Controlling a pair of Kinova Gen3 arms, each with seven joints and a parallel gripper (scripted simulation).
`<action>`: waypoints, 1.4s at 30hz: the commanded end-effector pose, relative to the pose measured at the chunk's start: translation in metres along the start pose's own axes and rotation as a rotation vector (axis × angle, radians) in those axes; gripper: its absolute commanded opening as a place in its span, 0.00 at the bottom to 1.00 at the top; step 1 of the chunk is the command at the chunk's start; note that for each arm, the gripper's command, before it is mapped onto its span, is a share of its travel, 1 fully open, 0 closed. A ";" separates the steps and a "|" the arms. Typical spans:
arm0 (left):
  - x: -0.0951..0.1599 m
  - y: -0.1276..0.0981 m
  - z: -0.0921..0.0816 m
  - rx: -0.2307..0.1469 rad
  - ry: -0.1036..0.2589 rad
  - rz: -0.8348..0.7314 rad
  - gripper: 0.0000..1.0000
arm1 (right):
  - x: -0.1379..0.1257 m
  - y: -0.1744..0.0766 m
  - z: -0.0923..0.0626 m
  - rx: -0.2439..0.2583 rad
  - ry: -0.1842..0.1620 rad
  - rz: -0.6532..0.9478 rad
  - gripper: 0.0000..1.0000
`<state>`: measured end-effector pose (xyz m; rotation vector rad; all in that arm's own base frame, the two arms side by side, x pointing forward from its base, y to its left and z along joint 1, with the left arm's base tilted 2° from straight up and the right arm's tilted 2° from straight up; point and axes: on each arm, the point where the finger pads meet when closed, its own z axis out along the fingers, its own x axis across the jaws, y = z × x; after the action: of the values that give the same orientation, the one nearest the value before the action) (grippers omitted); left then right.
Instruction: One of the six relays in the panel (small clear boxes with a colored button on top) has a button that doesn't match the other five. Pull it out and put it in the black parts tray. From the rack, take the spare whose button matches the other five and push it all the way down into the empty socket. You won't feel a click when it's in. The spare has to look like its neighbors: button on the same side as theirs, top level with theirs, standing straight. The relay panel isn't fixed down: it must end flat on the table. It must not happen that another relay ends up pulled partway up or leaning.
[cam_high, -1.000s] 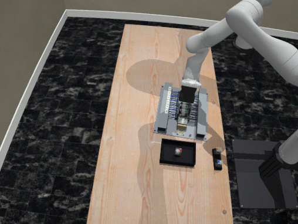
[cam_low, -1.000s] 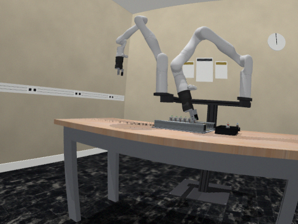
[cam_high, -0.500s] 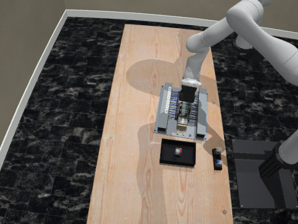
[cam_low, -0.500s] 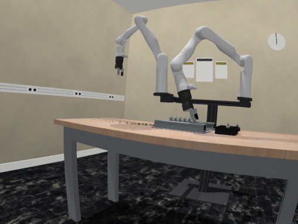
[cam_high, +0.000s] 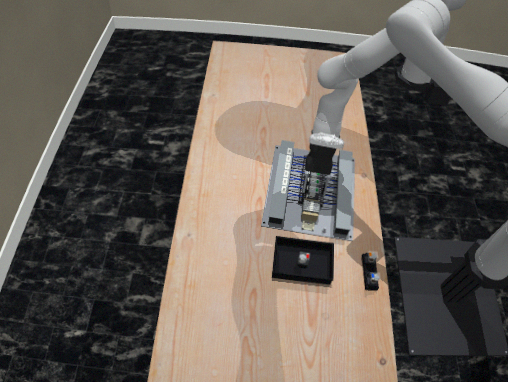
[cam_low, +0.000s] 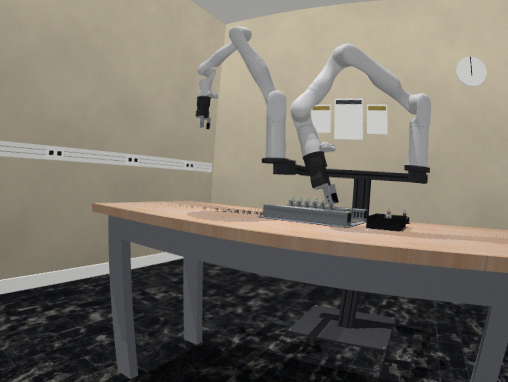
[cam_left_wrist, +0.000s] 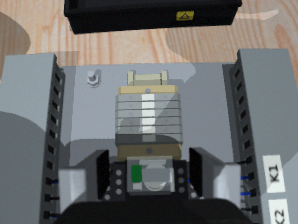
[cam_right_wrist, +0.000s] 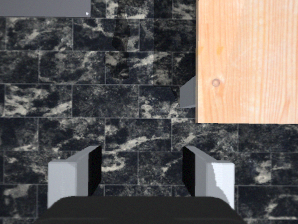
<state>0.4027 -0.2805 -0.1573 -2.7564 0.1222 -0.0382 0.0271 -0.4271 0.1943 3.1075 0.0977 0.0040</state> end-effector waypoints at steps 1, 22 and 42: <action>0.001 0.000 -0.002 -0.002 0.002 -0.001 1.00 | 0.000 0.000 -0.001 -0.002 0.000 0.000 1.00; 0.001 -0.002 -0.007 -0.001 0.002 -0.001 1.00 | 0.000 0.000 -0.001 -0.002 0.000 0.000 1.00; 0.001 -0.004 -0.013 -0.001 0.002 -0.001 1.00 | 0.000 0.000 -0.001 -0.002 0.000 0.000 1.00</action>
<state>0.4025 -0.2808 -0.1459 -2.7564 0.1222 -0.0382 0.0271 -0.4271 0.1943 3.1075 0.0977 0.0040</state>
